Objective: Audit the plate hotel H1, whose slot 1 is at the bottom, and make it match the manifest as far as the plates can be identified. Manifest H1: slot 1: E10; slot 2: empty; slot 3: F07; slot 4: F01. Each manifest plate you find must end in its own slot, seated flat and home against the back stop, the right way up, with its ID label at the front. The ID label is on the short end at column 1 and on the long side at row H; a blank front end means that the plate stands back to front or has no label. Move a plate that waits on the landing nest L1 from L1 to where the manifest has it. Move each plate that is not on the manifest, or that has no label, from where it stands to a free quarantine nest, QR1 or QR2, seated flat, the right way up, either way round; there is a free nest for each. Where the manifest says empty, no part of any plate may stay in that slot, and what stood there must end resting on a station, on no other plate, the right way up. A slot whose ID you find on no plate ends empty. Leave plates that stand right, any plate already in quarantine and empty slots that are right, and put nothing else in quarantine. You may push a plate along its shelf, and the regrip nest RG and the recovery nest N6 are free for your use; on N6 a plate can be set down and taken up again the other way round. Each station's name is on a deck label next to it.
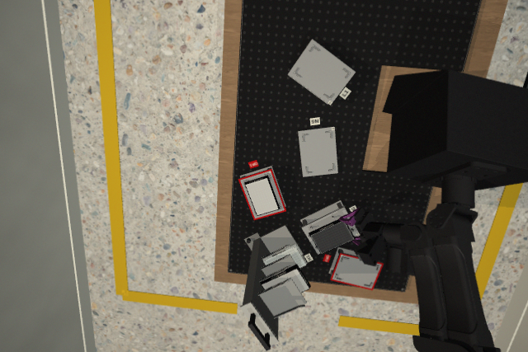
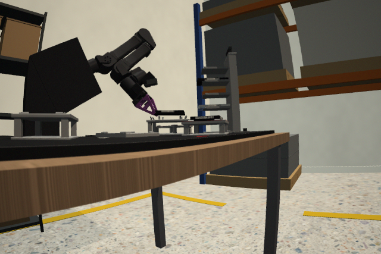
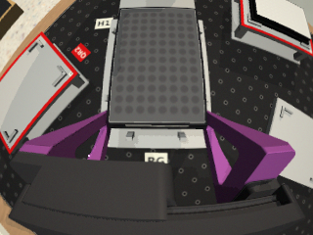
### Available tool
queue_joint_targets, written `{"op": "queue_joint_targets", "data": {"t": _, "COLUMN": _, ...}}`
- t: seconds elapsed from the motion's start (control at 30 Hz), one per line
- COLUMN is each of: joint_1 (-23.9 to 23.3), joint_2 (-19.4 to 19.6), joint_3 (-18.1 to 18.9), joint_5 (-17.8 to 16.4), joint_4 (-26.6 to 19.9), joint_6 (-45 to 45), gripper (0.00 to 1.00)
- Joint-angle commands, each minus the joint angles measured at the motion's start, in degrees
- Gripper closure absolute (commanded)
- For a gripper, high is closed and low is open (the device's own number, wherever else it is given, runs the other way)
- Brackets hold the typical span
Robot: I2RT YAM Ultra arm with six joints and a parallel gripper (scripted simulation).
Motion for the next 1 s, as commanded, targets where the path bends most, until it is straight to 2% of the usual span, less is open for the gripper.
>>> {"op": "queue_joint_targets", "data": {"t": 0.0, "joint_1": 0.0, "joint_2": 0.7, "joint_3": 0.2, "joint_5": 1.2, "joint_4": 2.1, "joint_6": 0.0, "gripper": 0.14}}
{"op": "queue_joint_targets", "data": {"t": 0.97, "joint_1": 1.4, "joint_2": 9.4, "joint_3": 1.8, "joint_5": 2.6, "joint_4": 9.3, "joint_6": -0.1, "gripper": 0.14}}
